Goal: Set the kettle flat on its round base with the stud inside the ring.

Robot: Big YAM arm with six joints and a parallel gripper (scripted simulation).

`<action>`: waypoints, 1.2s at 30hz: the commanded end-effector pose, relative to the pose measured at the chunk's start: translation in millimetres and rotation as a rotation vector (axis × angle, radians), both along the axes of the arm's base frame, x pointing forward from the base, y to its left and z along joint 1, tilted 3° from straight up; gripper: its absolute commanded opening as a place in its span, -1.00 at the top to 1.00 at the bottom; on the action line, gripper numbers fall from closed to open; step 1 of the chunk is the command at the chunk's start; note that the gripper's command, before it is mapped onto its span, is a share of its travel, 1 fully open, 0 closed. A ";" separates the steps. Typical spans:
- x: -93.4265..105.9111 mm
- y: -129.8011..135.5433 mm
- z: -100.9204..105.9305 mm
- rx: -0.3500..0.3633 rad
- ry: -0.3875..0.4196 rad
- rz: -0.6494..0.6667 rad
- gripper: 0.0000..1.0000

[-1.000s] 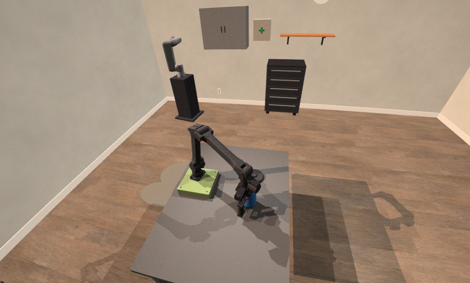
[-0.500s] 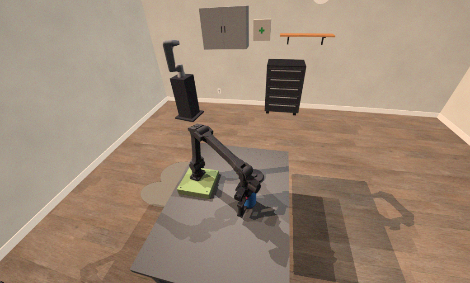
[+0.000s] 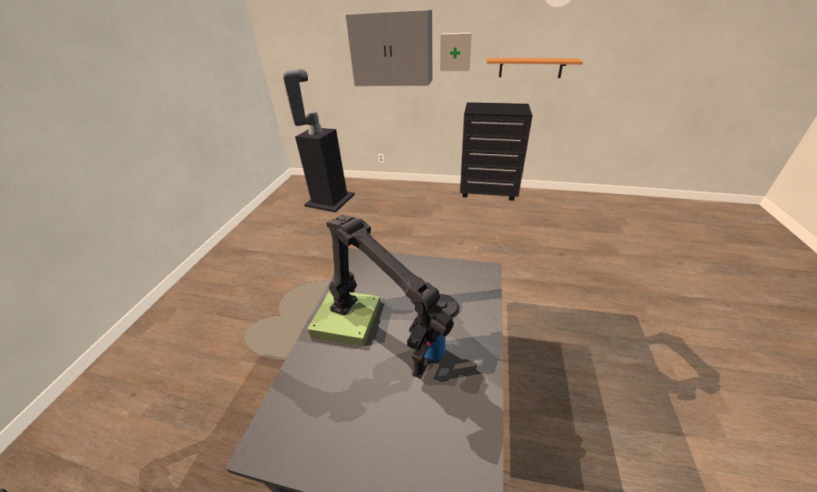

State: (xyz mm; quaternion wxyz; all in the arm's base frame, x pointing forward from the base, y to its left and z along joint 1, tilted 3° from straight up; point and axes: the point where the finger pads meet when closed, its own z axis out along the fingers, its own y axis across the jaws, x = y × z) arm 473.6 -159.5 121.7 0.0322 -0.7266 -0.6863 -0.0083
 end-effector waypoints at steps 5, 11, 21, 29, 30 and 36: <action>22.1 -12.6 51.7 -0.037 -0.112 0.004 1.00; 22.1 -12.6 51.7 -0.037 -0.112 0.004 1.00; 21.1 -13.4 53.2 -0.035 -0.107 0.003 1.00; 24.4 -17.9 64.2 -0.036 -0.108 -0.001 1.00; 24.5 -18.0 64.7 -0.036 -0.108 -0.001 1.00; 24.7 -18.1 64.9 -0.036 -0.108 -0.001 1.00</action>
